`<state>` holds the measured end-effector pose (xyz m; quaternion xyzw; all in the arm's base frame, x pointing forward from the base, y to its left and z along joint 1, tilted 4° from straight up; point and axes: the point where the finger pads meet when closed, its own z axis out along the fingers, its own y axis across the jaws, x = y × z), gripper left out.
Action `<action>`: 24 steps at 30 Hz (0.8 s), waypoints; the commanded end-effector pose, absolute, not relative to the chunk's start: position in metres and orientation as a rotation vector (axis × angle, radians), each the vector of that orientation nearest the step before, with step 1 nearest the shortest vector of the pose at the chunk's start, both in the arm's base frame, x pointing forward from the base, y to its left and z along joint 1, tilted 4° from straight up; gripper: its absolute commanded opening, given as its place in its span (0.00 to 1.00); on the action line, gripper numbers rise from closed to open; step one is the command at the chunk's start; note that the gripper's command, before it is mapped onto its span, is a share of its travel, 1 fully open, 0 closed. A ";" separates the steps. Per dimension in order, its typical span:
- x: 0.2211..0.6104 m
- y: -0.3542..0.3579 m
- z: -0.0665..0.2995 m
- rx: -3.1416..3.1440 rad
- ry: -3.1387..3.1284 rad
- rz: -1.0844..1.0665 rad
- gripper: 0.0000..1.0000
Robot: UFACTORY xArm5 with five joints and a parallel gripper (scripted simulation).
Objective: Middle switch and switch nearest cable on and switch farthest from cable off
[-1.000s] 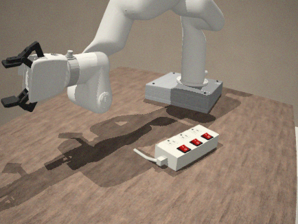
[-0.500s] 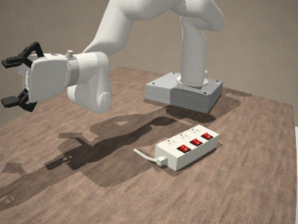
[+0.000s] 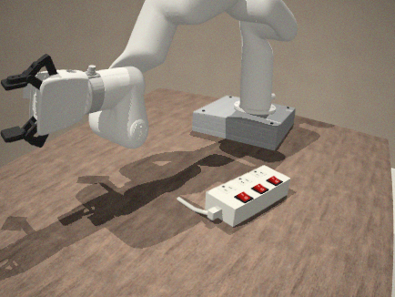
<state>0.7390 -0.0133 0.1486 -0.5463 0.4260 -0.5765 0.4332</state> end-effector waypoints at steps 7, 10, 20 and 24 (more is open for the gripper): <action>0.751 -0.013 0.159 -1.474 1.072 -1.438 1.00; 0.756 -0.012 0.163 -1.546 1.077 -1.434 1.00; 0.763 -0.011 0.175 -1.792 1.076 -1.401 1.00; 0.763 -0.011 0.179 -1.883 1.068 -1.381 1.00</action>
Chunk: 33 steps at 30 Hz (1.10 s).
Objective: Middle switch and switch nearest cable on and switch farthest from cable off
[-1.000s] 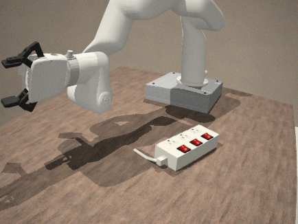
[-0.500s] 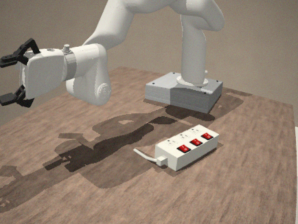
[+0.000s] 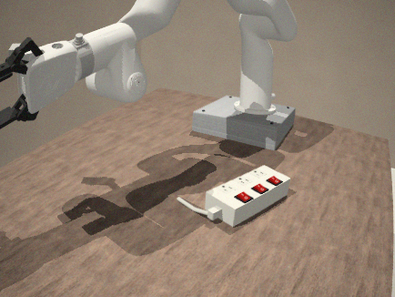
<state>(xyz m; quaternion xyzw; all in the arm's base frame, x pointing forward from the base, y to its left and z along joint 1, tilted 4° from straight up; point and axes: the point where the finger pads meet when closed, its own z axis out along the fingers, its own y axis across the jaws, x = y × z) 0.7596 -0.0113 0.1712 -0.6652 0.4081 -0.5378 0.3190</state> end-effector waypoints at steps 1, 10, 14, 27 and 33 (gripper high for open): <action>0.761 -0.010 0.182 -1.931 1.062 -1.369 1.00; 0.750 -0.009 0.190 -2.145 1.020 -1.297 1.00; 0.746 -0.009 0.193 -2.203 1.005 -1.273 1.00; 0.707 -0.006 0.204 -2.505 0.887 -1.107 1.00; 0.684 -0.006 0.209 -2.627 0.818 -1.016 1.00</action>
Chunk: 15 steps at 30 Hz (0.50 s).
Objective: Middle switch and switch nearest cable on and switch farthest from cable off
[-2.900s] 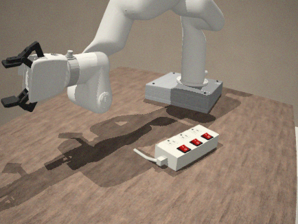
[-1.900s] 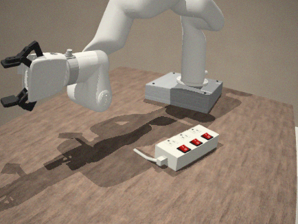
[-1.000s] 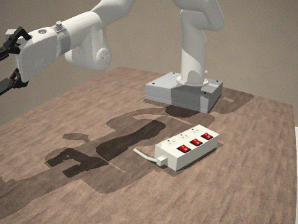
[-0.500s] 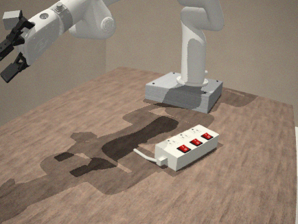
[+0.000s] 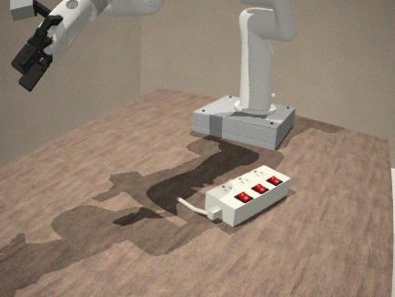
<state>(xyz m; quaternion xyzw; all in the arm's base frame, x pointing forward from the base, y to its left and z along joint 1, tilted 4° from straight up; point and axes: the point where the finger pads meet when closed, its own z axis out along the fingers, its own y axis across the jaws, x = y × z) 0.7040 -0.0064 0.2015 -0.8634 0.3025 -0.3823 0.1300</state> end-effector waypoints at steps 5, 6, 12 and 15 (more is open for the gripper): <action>0.656 -0.005 0.214 -2.744 0.735 -0.909 1.00; 0.656 -0.005 0.214 -2.744 0.735 -0.909 1.00; 0.624 -0.004 0.219 -2.854 0.639 -0.787 1.00; 0.624 -0.004 0.219 -2.854 0.639 -0.787 1.00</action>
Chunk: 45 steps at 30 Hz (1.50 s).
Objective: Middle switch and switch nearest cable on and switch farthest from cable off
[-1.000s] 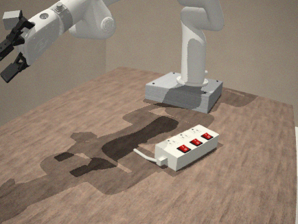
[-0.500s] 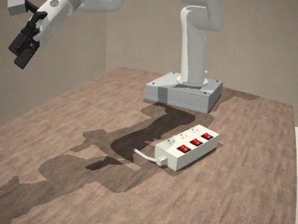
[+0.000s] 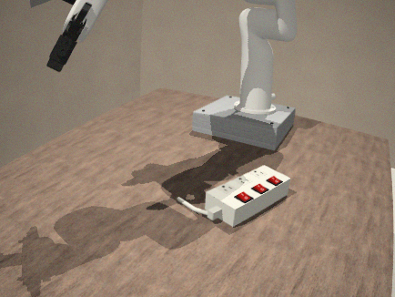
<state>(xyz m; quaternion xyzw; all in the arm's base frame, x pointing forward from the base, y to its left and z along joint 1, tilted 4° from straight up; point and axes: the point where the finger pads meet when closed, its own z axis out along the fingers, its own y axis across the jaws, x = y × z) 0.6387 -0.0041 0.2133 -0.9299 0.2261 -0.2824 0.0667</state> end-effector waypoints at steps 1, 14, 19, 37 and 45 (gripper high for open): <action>0.606 -0.003 0.222 -2.904 0.586 -0.720 1.00; 0.522 -0.002 0.233 -3.065 0.341 -0.417 1.00; 0.473 -0.001 0.240 -3.115 0.204 -0.249 1.00; 0.411 0.019 0.242 -3.093 -0.489 0.111 1.00; 0.421 0.038 0.232 -2.961 -0.933 0.211 1.00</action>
